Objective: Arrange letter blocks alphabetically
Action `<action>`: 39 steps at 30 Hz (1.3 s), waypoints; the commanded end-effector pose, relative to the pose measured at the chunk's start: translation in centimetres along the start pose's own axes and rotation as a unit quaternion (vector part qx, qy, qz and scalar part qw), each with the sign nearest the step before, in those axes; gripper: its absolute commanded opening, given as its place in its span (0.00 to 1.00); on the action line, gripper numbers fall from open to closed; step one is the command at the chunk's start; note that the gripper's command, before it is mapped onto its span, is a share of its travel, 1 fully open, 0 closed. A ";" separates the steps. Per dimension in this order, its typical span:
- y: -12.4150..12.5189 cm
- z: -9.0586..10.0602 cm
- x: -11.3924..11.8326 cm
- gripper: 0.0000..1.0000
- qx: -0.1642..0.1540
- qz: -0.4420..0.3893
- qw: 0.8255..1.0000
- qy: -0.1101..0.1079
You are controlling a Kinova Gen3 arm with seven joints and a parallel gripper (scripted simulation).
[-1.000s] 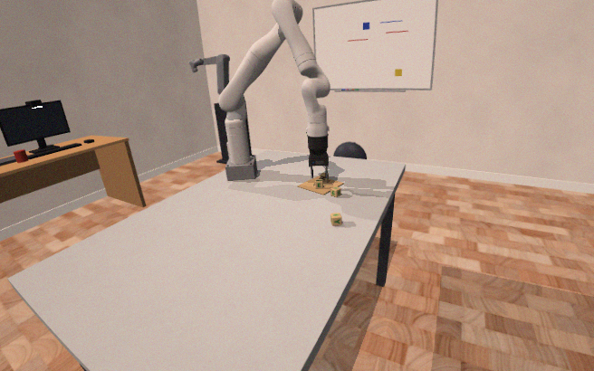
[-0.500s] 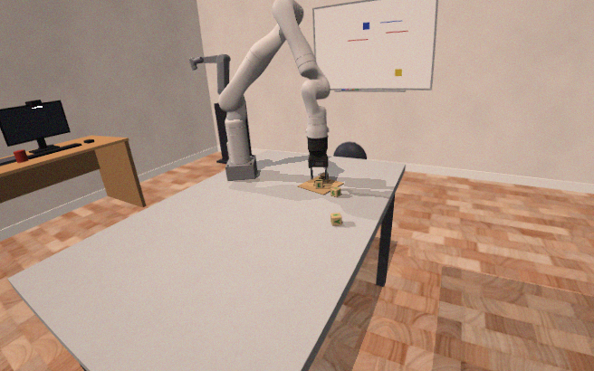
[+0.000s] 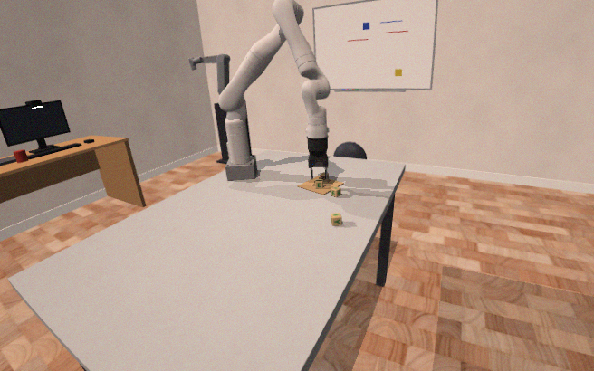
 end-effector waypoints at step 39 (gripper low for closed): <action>0.0 -3.3 0.1 1.00 0.000 0.000 1.000 -0.001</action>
Point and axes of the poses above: the point where the finger pads meet when closed, its own z axis back along the fingers, its own x axis across the jaws, y = z × x, the point moved 6 cm from there along z, back along the fingers, and after that the axes turned 8 degrees about -z, right-handed, at the moved point
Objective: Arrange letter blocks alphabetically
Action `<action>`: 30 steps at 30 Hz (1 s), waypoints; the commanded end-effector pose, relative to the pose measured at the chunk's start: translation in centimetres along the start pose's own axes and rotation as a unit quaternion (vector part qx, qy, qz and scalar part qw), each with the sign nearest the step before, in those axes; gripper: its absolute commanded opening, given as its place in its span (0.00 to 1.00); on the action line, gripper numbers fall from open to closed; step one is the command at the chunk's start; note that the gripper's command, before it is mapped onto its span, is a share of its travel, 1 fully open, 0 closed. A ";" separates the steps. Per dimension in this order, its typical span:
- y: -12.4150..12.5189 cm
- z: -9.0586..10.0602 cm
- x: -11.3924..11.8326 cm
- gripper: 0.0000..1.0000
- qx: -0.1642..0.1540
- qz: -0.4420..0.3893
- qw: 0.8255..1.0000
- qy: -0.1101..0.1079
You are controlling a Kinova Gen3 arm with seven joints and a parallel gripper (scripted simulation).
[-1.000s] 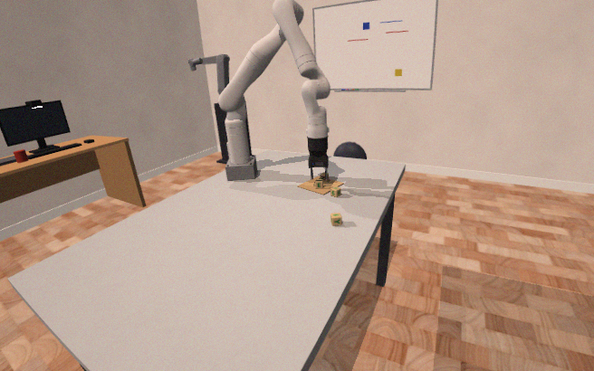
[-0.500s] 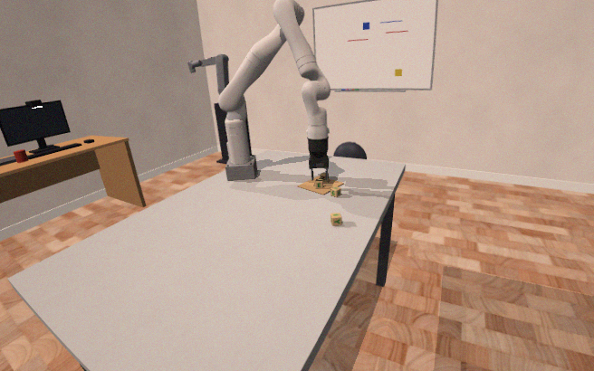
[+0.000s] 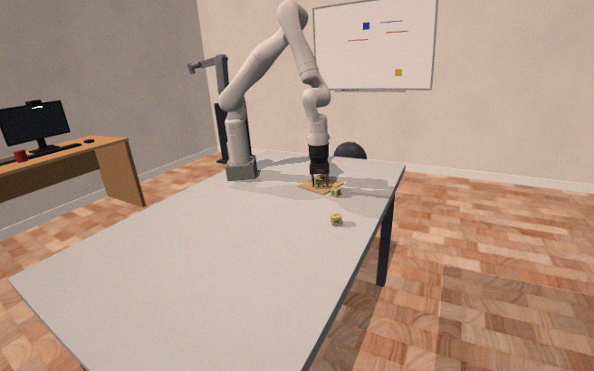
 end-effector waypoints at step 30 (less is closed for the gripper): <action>-0.2 -0.8 -0.3 0.87 0.000 -0.002 1.000 0.004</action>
Point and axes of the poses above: the point where the finger pads meet when closed, its own z axis back along the fingers, its own x axis across the jaws, y = z × x, the point moved 6 cm from there along z, back along the fingers, and after that the axes turned 8 degrees about -z, right-handed, at the moved point
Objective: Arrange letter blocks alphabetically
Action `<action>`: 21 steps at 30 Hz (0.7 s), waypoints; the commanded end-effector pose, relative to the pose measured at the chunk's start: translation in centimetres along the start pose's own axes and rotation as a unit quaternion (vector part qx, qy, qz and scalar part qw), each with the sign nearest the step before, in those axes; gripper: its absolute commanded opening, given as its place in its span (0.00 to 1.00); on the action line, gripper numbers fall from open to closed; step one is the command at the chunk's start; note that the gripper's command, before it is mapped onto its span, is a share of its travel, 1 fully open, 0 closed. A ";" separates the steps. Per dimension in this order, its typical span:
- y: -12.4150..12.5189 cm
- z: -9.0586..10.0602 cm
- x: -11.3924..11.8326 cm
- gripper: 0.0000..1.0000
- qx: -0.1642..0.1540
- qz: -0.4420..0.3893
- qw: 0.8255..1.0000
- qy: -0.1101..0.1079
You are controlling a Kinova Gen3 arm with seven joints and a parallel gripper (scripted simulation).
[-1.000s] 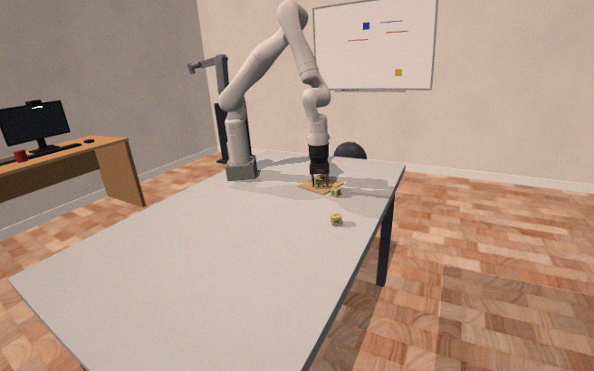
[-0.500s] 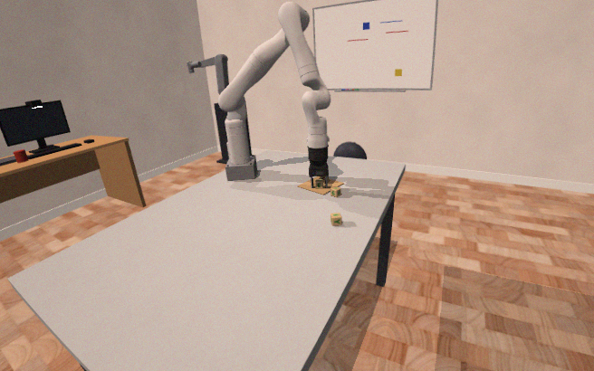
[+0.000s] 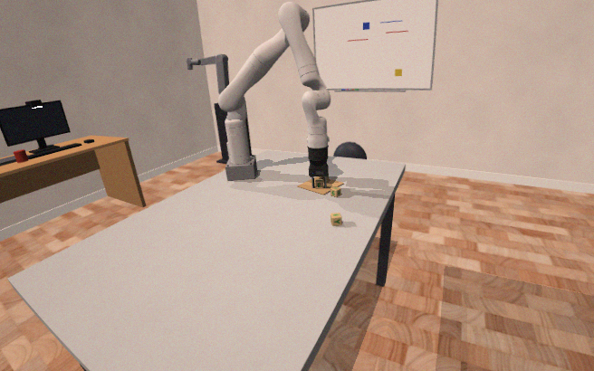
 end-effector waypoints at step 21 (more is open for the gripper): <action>0.0 0.1 0.1 0.57 0.000 0.000 1.000 -0.001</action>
Point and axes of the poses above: the point where the finger pads meet when closed, its own z axis back along the fingers, its own x axis across the jaws, y = z × x, the point moved 6 cm from there along z, back along the fingers, and after that the axes turned 8 degrees about -z, right-handed, at the moved point
